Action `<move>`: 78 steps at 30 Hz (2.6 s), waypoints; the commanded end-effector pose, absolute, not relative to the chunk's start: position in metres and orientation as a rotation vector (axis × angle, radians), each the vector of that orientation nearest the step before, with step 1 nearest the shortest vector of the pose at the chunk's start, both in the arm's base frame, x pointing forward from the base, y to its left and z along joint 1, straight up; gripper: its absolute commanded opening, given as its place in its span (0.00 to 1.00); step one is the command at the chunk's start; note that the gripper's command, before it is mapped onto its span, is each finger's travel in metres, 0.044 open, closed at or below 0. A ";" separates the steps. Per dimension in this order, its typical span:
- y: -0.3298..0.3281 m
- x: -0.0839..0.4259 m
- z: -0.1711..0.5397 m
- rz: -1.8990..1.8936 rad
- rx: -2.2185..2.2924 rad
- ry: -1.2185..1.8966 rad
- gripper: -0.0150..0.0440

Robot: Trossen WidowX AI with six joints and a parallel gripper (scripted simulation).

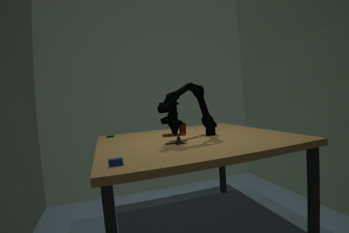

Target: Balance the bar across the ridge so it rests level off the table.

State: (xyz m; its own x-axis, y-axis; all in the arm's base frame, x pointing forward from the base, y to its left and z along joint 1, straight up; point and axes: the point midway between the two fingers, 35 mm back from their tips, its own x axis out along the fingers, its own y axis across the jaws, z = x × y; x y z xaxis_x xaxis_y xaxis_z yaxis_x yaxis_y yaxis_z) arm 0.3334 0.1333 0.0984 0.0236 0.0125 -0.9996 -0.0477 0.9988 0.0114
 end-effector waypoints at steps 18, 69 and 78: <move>0.133 0.334 0.096 0.046 -0.030 1.544 0.25; 0.133 0.334 0.092 0.046 -0.030 1.544 0.25; 0.133 0.334 0.091 0.046 -0.030 1.544 0.25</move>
State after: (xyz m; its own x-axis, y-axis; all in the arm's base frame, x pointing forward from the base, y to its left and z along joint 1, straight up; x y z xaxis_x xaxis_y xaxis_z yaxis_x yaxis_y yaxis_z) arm 0.3331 0.1331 0.0926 0.0240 0.0118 -0.9996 -0.0478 0.9988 0.0107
